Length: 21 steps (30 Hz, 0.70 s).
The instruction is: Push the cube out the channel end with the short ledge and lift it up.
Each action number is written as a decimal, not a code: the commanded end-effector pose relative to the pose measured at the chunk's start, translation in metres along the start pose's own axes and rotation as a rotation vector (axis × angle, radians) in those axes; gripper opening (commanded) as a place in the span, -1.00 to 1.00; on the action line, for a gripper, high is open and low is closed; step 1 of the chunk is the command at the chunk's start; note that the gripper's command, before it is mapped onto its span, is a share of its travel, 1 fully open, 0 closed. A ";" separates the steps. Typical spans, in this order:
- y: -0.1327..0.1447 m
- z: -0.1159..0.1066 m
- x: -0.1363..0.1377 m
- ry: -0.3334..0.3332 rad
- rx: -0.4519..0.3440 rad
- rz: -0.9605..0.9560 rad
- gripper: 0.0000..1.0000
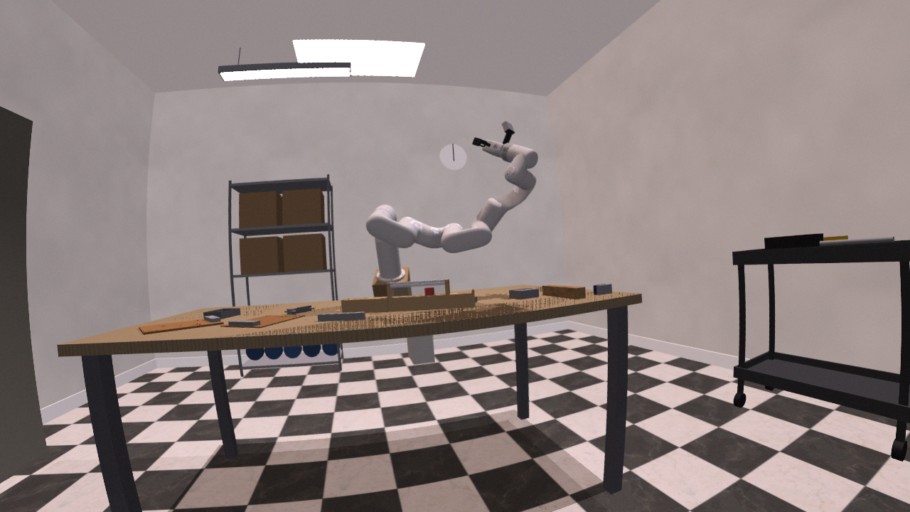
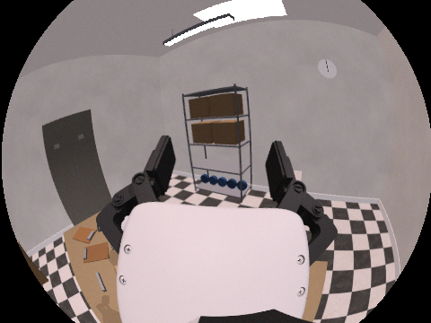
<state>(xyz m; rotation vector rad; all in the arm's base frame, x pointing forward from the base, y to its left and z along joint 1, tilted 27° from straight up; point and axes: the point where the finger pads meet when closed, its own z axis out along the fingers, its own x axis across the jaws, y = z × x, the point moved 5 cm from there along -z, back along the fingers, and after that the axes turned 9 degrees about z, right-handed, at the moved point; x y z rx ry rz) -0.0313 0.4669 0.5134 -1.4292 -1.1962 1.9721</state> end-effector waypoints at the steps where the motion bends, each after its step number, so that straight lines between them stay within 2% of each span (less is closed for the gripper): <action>1: -0.001 0.001 -0.001 0.000 -0.003 -0.003 1.00; 17: -0.001 0.001 -0.001 0.000 -0.003 -0.003 1.00; 18: -0.001 0.002 -0.001 0.000 -0.003 -0.003 -1.00; 21: -0.007 0.012 -0.011 -0.016 -0.015 -0.012 -1.00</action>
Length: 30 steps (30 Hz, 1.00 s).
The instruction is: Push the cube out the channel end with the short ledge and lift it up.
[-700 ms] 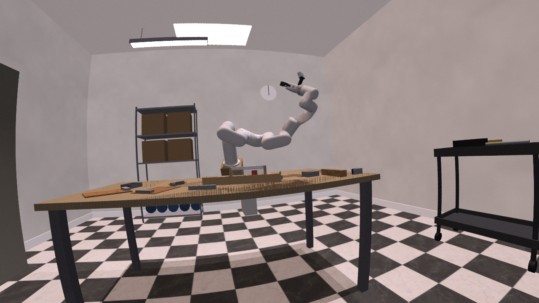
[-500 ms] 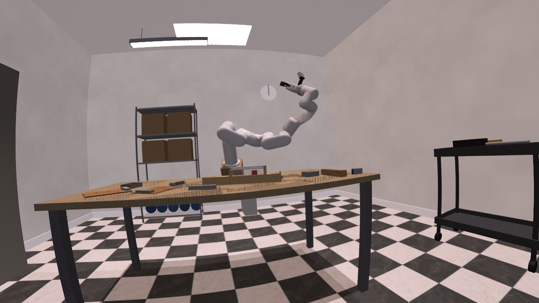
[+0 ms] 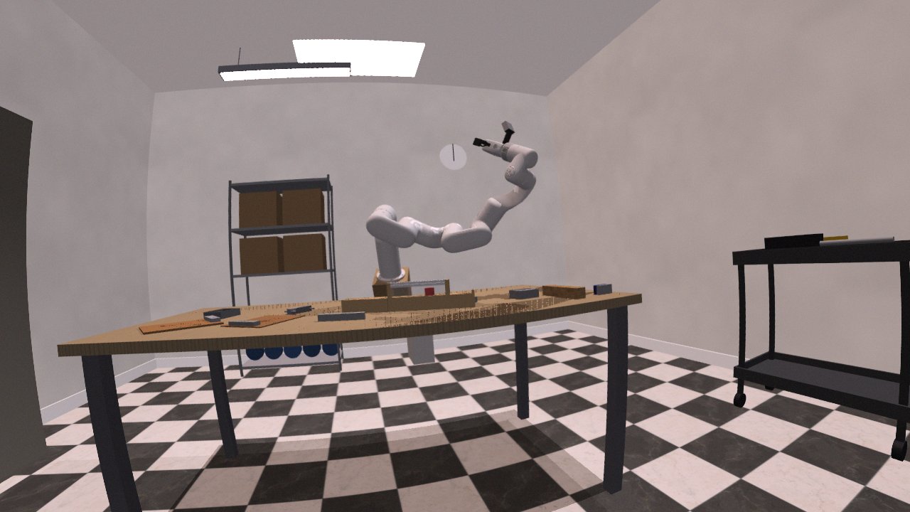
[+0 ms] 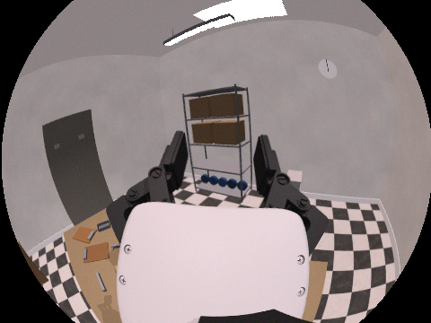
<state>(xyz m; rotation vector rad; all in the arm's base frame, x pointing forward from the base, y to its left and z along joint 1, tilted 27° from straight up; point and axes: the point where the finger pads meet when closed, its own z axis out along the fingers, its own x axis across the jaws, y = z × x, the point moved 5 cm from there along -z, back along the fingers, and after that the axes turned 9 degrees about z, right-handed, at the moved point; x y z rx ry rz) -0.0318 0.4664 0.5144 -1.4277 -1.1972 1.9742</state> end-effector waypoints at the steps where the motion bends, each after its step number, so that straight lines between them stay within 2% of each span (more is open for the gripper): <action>1: -0.012 0.021 -0.019 -0.028 -0.026 -0.020 -1.00; 3: -0.026 0.052 -0.048 -0.077 -0.064 -0.045 -1.00; 4: -0.029 0.061 -0.057 -0.113 -0.091 -0.061 -1.00; 7: -0.032 0.089 -0.092 -0.271 -0.216 -0.121 -1.00; 11: -0.041 0.126 -0.135 -0.271 -0.216 -0.121 -1.00; 13: -0.041 0.126 -0.135 -0.271 -0.216 -0.121 -1.00; 14: -0.041 0.154 -0.173 -0.340 -0.274 -0.141 -1.00; 15: -0.042 0.161 -0.182 -0.340 -0.274 -0.141 -1.00; 16: -0.036 0.164 -0.193 -0.415 -0.343 -0.161 -1.00; 20: -0.036 0.198 -0.242 -0.415 -0.343 -0.161 -1.00; 21: -0.028 0.201 -0.257 -0.496 -0.421 -0.179 -1.00; 22: -0.026 0.208 -0.269 -0.496 -0.421 -0.179 -1.00; 23: -0.019 0.211 -0.283 -0.579 -0.511 -0.196 -1.00; 28: -0.003 0.240 -0.348 -0.579 -0.511 -0.196 -1.00; 30: -0.003 0.240 -0.348 -0.579 -0.511 -0.196 -1.00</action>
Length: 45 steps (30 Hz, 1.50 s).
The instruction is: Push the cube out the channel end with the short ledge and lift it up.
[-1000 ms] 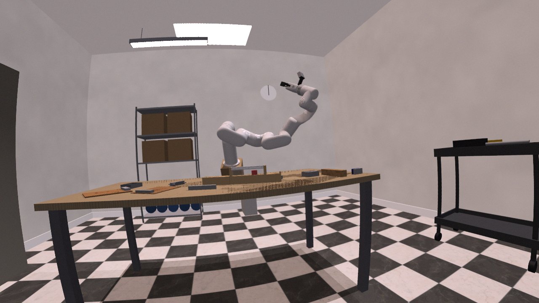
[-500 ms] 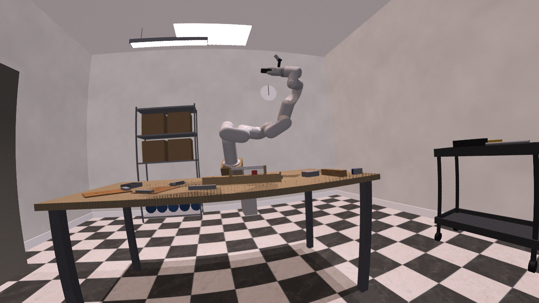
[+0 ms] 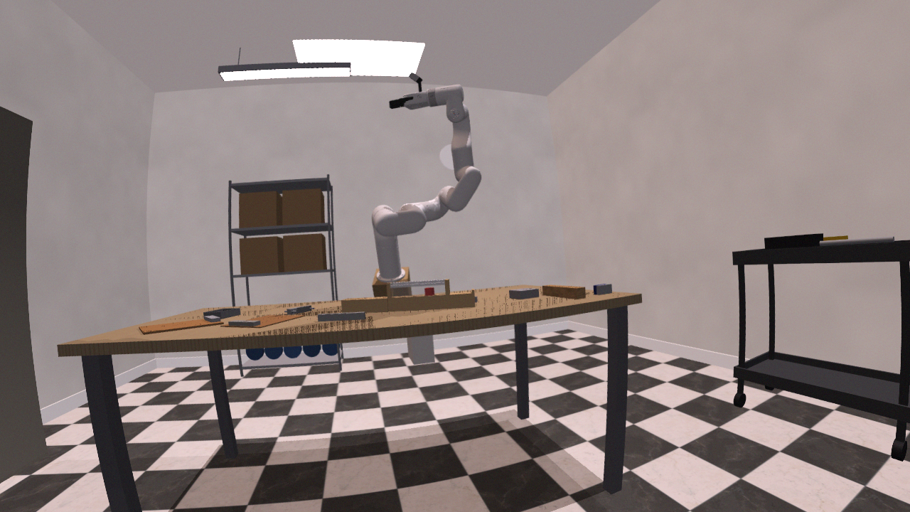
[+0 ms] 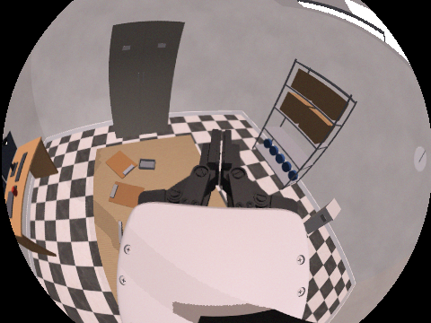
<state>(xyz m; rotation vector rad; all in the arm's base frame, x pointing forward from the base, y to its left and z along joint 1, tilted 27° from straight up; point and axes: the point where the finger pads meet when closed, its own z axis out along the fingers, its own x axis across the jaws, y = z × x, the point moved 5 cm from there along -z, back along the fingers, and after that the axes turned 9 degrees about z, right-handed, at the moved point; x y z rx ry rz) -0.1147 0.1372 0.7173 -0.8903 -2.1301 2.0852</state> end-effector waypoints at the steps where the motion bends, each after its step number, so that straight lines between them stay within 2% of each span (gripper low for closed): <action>1: -0.011 0.056 -0.041 -0.094 -0.090 -0.009 -1.00; 2: -0.004 0.063 -0.051 -0.181 -0.194 -0.015 -1.00; 9: -0.004 0.134 -0.113 -0.181 -0.194 -0.015 -1.00; 10: 0.011 0.139 -0.127 -0.262 -0.306 -0.017 -1.00; 11: 0.013 0.149 -0.137 -0.262 -0.306 -0.017 -1.00; 12: 0.024 0.154 -0.148 -0.335 -0.426 -0.017 -1.00; 15: 0.037 0.179 -0.180 -0.335 -0.426 -0.017 -1.00; 17: 0.037 0.179 -0.180 -0.335 -0.426 -0.017 -1.00; 18: 0.050 0.202 -0.211 -0.335 -0.426 -0.017 -1.00; 19: 0.067 0.201 -0.220 -0.396 -0.550 -0.015 -1.00; 22: 0.081 0.217 -0.245 -0.396 -0.550 -0.015 -1.00; 23: 0.097 0.216 -0.255 -0.443 -0.677 -0.012 -1.00; 28: 0.137 0.239 -0.308 -0.443 -0.677 -0.012 -1.00; 29: 0.155 0.233 -0.315 -0.474 -0.803 -0.009 -1.00; 30: 0.165 0.236 -0.325 -0.474 -0.803 -0.009 -1.00; 31: 0.179 0.233 -0.330 -0.489 -0.925 -0.008 -1.00; 32: 0.189 0.235 -0.339 -0.489 -0.925 -0.008 -1.00; 34: 0.189 0.235 -0.339 -0.489 -0.925 -0.008 -1.00; 35: 0.218 0.237 -0.363 -0.489 -0.925 -0.008 -1.00; 37: 0.233 0.238 -0.377 -0.489 -0.925 -0.008 -1.00; 38: 0.247 0.231 -0.377 -0.490 -1.040 -0.008 -1.00; 39: 0.258 0.230 -0.386 -0.490 -1.040 -0.008 -1.00; 40: 0.273 0.225 -0.389 -0.477 -1.146 -0.010 -1.00; 45: 0.333 0.214 -0.423 -0.477 -1.146 -0.010 -1.00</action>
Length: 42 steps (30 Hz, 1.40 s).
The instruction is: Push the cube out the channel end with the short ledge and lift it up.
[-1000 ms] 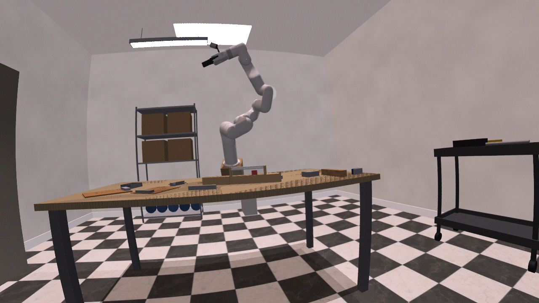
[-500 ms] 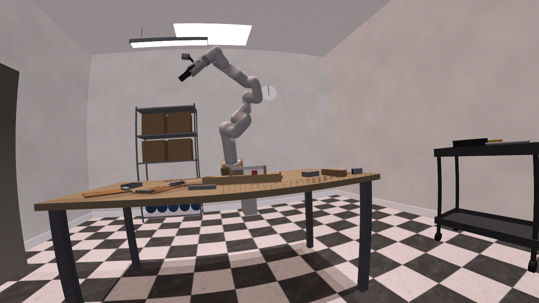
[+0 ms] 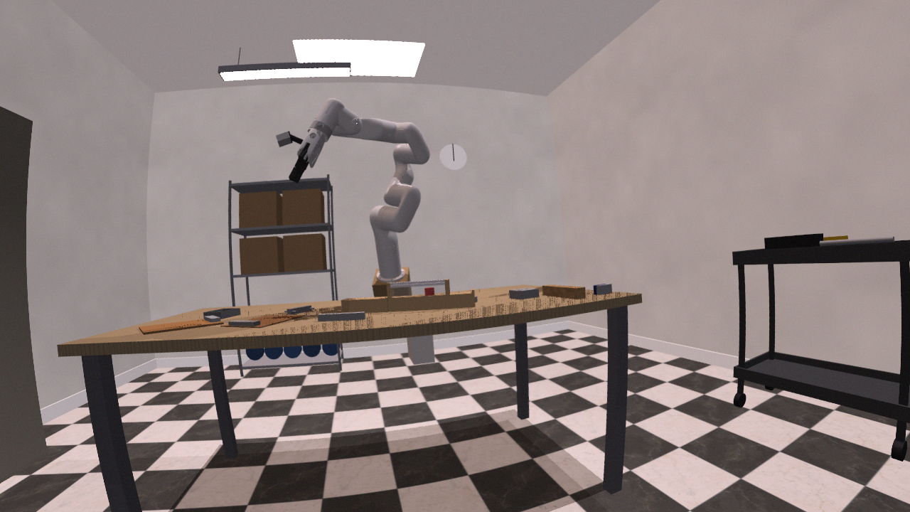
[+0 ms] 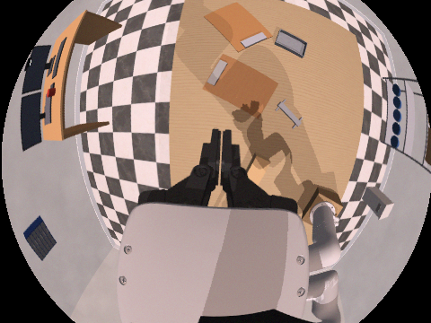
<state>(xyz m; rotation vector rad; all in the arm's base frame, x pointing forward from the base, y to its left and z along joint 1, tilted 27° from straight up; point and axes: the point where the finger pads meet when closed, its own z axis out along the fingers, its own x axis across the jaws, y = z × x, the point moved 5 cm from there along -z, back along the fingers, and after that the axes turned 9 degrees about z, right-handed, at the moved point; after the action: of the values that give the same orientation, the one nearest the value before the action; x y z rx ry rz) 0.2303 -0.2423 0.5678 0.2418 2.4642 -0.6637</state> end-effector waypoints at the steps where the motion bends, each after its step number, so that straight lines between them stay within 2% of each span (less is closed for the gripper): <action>1: 0.032 0.057 -0.020 0.001 -0.104 0.030 -1.00; 2: 0.038 0.069 -0.024 0.001 -0.104 0.030 -1.00; 3: 0.051 0.078 -0.022 0.021 -0.182 0.057 -1.00; 4: 0.059 0.090 -0.025 0.021 -0.182 0.057 -1.00; 6: 0.059 0.090 -0.025 0.021 -0.182 0.057 -1.00; 7: 0.090 0.122 -0.027 0.044 -0.247 0.082 -1.00; 9: 0.103 0.137 -0.030 0.044 -0.247 0.082 -1.00; 10: 0.115 0.143 -0.027 0.070 -0.300 0.105 -1.00; 11: 0.125 0.154 -0.029 0.070 -0.300 0.105 -1.00; 12: 0.139 0.163 -0.025 0.096 -0.342 0.125 -1.00; 20: 0.232 0.228 -0.008 0.181 -0.441 0.181 -1.00; 42: 0.234 0.229 -0.008 0.182 -0.442 0.180 -1.00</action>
<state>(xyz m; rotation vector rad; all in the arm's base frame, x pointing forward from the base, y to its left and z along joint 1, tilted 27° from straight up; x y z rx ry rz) 0.4180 -0.1578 0.3123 0.3586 2.6473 -0.0117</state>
